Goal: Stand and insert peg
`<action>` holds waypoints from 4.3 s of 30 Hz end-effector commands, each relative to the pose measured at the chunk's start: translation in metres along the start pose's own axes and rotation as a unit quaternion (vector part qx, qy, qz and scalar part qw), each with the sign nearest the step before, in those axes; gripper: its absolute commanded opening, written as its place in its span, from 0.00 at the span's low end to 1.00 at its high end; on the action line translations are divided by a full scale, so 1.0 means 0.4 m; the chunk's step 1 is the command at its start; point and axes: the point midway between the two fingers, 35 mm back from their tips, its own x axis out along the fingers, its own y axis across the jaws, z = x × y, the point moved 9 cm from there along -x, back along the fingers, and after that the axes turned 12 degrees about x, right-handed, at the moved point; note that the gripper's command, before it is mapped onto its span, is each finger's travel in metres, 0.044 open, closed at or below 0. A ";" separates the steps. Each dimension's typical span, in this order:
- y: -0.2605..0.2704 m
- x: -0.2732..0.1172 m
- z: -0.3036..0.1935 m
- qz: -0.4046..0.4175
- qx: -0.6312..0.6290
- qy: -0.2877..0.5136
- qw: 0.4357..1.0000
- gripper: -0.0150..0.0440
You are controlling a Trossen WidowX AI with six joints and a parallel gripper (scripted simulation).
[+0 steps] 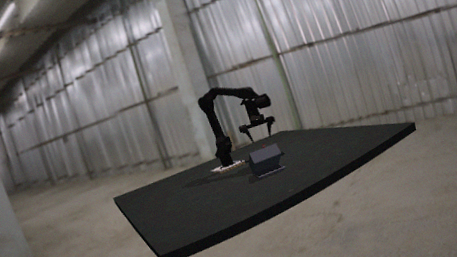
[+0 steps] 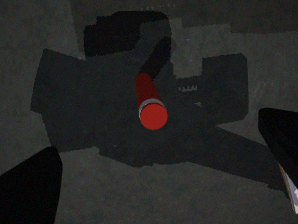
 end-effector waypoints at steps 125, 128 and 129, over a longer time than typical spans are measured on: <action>-0.008 -0.067 0.120 0.088 0.153 -0.081 0.981 0.25; -0.011 -0.071 0.131 0.097 0.168 -0.090 0.977 0.25; -0.012 -0.073 0.135 0.100 0.173 -0.092 0.976 0.25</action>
